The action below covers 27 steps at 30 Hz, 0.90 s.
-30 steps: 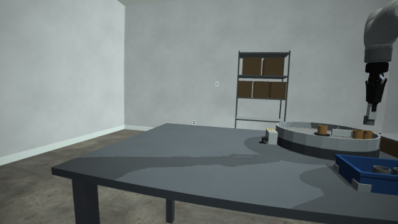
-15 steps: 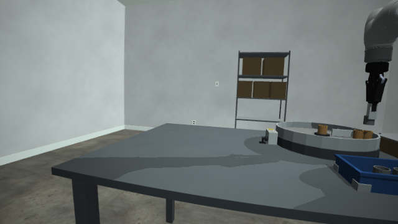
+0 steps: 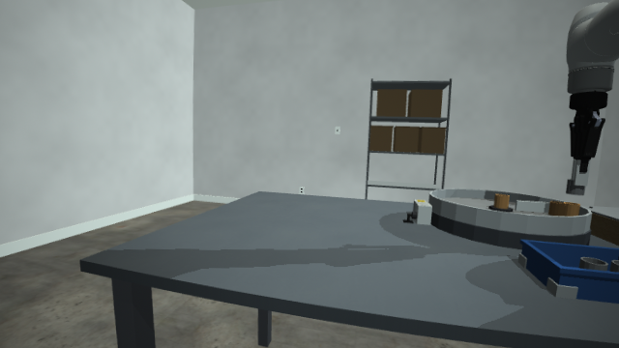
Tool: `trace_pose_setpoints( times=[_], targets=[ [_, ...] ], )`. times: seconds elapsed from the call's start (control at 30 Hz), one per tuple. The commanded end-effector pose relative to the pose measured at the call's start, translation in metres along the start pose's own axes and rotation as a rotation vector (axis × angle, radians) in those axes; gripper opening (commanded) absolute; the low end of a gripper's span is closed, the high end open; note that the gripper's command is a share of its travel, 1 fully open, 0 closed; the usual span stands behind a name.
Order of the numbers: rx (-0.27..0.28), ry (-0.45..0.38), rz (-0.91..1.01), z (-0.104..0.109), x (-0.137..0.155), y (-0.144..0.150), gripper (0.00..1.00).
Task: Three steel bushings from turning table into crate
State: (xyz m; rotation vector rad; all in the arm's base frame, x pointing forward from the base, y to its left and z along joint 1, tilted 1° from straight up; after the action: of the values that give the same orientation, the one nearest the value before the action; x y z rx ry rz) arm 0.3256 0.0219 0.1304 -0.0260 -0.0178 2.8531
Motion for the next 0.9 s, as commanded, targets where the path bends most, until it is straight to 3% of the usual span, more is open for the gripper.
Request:
trace_pose_setpoints(
  times=[0.0, 0.1, 0.6, 0.67, 0.87],
  targets=[
    [0.004, 0.001, -0.004, -0.001, -0.007, -0.034, 0.0],
    [0.004, 0.001, -0.004, -0.001, -0.009, -0.042, 0.0],
    [0.004, 0.001, -0.004, -0.002, -0.029, -0.17, 0.0],
    [0.004, 0.001, -0.004, -0.002, -0.029, -0.17, 0.0],
    [0.004, 0.001, -0.004, -0.002, -0.038, -0.227, 0.0]
  ],
)
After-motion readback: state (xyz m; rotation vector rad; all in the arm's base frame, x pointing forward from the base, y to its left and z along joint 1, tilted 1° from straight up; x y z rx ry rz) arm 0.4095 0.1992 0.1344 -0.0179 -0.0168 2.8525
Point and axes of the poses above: the point where the finger pads meet when closed, its own z axis back along the fingers, its own y axis across the jaws, x = y × z, the point moved 1 cm from there along z, back along the fingers, and after that the axes turned 13 degrees about -z, right-handed, at the moved point
